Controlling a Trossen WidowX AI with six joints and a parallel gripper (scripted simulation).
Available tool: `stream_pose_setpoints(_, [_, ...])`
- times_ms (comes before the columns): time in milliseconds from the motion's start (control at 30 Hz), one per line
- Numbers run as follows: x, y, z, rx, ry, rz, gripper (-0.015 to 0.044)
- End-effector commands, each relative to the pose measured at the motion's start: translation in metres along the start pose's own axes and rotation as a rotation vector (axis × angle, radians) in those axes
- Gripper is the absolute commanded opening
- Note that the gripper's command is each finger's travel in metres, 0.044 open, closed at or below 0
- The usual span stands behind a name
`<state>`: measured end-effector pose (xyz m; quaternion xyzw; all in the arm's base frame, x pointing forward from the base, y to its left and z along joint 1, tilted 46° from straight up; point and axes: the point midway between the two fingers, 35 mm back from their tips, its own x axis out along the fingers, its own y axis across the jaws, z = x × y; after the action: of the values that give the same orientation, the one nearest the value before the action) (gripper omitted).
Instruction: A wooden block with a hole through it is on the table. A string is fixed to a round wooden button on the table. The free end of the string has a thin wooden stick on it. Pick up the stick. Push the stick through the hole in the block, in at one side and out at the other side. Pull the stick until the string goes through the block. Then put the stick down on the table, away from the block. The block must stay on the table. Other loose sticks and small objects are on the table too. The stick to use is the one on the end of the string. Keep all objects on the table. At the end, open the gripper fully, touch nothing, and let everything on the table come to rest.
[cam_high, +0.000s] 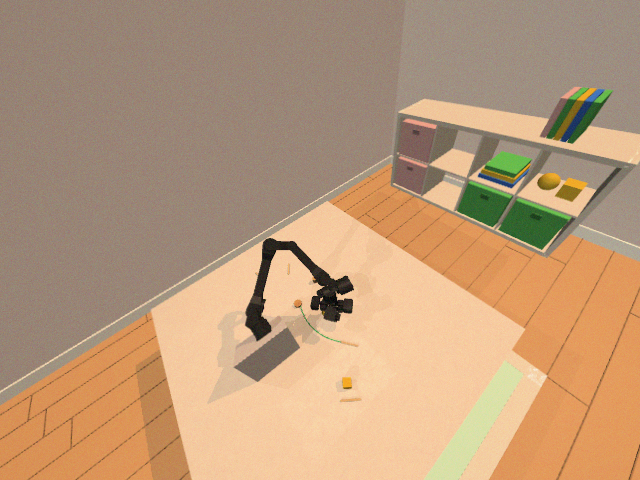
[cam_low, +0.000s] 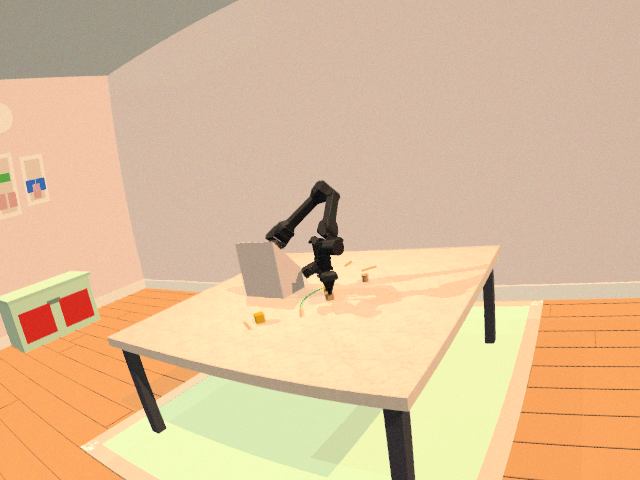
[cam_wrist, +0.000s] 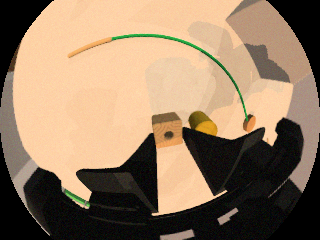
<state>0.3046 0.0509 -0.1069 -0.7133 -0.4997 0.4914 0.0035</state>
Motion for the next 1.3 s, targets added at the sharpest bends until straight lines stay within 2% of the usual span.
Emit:
stream_pose_setpoints(0, [0.001,-0.001,-0.001,-0.003,-0.002,-0.002,0.0128])
stream_pose_setpoints(67, [0.001,-0.001,-0.001,-0.003,-0.002,-0.002,0.0114])
stream_pose_setpoints(200, [0.001,-0.001,-0.001,-0.003,-0.002,-0.002,0.0009])
stream_pose_setpoints(233, [0.001,-0.001,-0.001,-0.003,-0.002,-0.002,0.0])
stream_pose_setpoints(1100, [-0.015,0.001,0.0,0.0,0.0,0.001,0.0])
stream_pose_setpoints(1267, [-0.013,0.001,-0.004,-0.001,-0.07,-0.001,0.0])
